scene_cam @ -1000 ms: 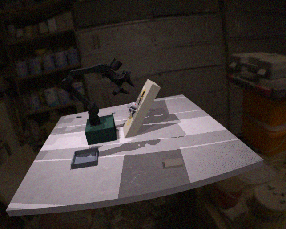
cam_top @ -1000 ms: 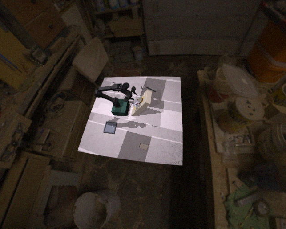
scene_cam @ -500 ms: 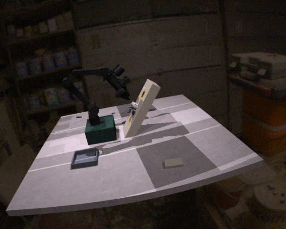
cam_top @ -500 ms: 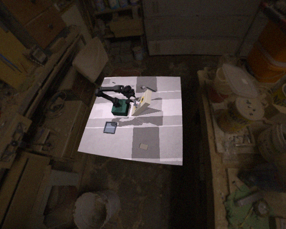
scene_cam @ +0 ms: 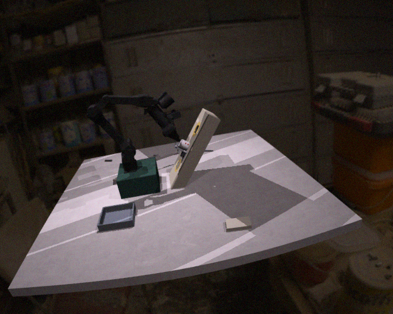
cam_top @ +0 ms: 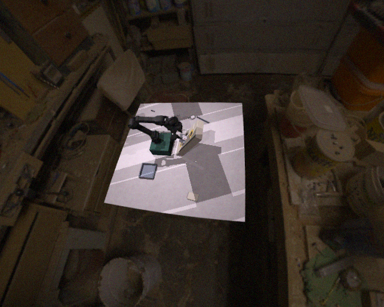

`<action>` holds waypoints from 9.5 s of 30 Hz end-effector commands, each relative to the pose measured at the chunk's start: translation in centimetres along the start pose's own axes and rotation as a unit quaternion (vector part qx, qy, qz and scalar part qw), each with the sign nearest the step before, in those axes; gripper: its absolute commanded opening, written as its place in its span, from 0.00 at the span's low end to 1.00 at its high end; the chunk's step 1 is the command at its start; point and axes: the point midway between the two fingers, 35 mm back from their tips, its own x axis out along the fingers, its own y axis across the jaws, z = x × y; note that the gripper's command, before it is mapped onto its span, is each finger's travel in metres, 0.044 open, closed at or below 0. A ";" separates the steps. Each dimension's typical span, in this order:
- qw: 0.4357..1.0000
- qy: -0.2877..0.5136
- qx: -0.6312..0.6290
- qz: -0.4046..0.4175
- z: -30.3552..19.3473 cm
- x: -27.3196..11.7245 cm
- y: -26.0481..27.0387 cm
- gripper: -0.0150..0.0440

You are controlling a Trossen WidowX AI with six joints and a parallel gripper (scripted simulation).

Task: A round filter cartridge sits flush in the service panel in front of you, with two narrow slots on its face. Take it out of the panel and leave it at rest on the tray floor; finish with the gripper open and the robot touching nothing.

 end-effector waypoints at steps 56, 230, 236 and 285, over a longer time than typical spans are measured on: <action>1.000 0.002 -0.001 -0.001 2.7 -1.3 0.1 0.25; 0.629 0.004 0.665 -0.403 -35.0 -1.8 -27.1 0.70; 0.629 0.004 0.665 -0.403 -35.0 -1.8 -27.1 0.97; 0.628 0.005 0.667 -0.402 -32.1 -6.6 -27.0 1.00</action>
